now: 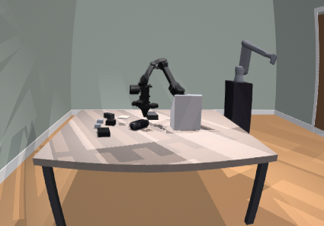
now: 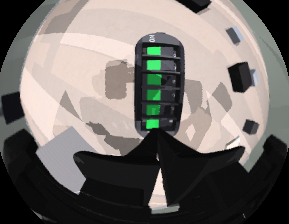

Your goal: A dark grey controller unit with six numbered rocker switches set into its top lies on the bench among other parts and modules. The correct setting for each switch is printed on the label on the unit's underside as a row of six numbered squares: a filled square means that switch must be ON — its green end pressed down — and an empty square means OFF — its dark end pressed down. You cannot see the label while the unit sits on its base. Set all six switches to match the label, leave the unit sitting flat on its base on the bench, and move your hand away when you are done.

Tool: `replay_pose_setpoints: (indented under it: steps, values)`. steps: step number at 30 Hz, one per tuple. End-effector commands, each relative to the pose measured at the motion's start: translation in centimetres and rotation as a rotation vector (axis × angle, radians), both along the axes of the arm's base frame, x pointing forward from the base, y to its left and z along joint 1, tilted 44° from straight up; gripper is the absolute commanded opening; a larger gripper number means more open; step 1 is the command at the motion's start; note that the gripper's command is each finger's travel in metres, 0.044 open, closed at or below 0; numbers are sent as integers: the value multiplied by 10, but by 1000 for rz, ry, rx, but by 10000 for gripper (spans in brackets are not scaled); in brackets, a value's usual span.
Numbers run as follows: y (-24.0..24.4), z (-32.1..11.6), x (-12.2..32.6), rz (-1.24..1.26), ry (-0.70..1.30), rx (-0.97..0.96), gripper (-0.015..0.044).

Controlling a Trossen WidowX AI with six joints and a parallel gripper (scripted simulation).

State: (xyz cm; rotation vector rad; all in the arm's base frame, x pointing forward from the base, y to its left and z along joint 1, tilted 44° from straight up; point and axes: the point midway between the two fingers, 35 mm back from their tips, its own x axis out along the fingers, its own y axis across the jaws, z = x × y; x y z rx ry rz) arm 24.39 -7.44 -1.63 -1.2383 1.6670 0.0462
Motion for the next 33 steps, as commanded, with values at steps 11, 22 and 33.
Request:
replay_pose_setpoints:
  steps: [11,22,33]
  values:
    - [-15,-17,-4,1,18,-7,0]
    - [-20,-21,-4,1,18,-8,0]
    - [-20,-21,-4,1,18,-8,0]
